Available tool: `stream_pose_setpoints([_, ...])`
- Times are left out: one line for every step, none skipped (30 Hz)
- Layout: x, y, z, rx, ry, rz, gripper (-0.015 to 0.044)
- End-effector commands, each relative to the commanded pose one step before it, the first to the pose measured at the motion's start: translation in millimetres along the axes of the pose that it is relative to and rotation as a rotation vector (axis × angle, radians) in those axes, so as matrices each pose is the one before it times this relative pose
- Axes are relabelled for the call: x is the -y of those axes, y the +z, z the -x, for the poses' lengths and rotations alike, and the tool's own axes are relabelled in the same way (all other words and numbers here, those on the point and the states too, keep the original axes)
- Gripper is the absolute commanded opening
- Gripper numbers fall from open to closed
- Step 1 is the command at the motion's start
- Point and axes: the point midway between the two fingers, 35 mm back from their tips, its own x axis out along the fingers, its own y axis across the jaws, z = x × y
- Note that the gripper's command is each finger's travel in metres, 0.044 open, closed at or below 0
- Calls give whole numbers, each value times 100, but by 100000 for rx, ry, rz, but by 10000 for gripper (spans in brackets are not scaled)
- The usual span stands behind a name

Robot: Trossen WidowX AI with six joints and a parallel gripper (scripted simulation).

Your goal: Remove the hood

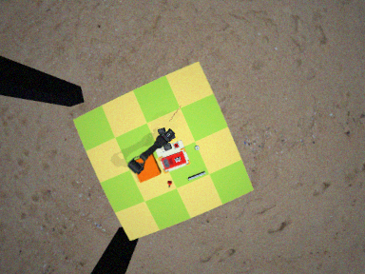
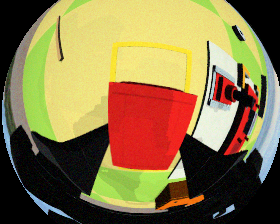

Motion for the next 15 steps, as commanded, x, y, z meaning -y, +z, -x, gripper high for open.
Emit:
stream_pose_setpoints([124,-138,-325,-296,-476,-375,0])
stream_pose_setpoints([1,-2,-40,-1,0,0,0])
stream_pose_setpoints([0,-1,-24,0,0,0,0])
stream_pose_setpoints([-120,130,247,274,467,374,26])
stream_pose_setpoints([0,0,0,0,0,0,53])
stream_pose_setpoints([0,0,0,0,0,0,79])
stream_pose_setpoints([0,0,0,0,0,0,105])
stream_pose_setpoints([0,0,0,0,0,0,131])
stream_pose_setpoints([0,0,0,0,0,0,157])
stream_pose_setpoints([0,0,0,0,0,0,184])
stream_pose_setpoints([0,0,0,0,0,0,210])
stream_pose_setpoints([0,0,0,0,0,0,236])
stream_pose_setpoints([0,0,0,0,0,0,263])
stream_pose_setpoints([0,0,0,0,0,0,289])
stream_pose_setpoints([0,0,0,0,0,0,315])
